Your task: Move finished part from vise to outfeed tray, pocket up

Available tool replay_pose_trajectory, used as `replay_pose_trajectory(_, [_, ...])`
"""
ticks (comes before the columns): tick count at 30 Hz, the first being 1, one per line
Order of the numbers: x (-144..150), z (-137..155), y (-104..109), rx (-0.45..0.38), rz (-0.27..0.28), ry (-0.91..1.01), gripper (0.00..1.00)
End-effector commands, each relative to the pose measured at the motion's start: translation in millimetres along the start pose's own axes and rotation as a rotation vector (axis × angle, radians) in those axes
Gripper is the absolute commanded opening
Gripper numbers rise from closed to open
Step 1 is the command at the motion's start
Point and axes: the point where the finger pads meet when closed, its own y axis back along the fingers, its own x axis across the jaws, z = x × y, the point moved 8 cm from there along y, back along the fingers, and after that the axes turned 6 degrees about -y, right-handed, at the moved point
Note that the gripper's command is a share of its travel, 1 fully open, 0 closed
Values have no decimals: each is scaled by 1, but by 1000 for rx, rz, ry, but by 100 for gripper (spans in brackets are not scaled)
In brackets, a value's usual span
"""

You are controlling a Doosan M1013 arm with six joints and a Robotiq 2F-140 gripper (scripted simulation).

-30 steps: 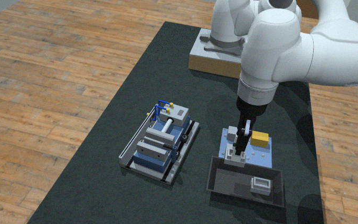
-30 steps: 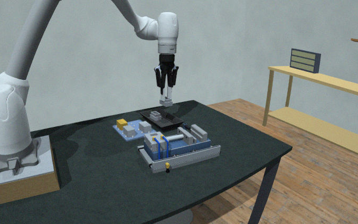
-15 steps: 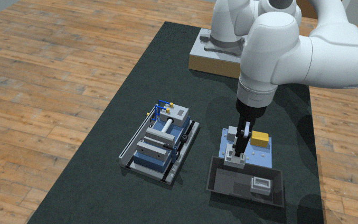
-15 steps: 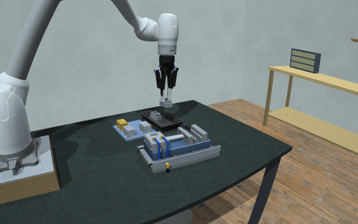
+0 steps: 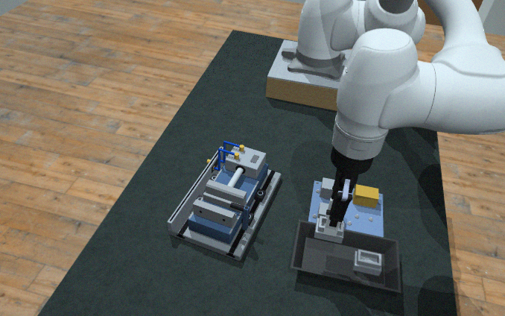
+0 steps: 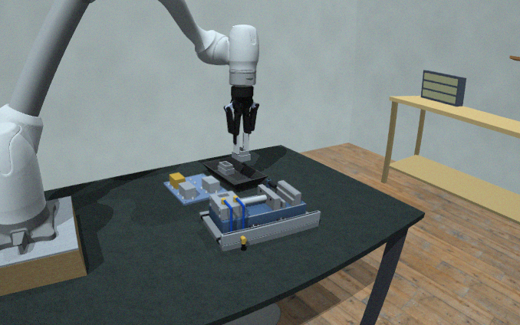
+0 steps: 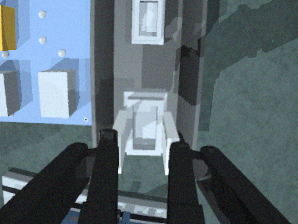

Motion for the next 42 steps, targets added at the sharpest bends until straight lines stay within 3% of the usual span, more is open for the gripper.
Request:
replay_pose_trajectory(1, [0,0,-4,0,0,0,0])
replay_pose_trajectory(42, [0,0,-66,0,0,0,0])
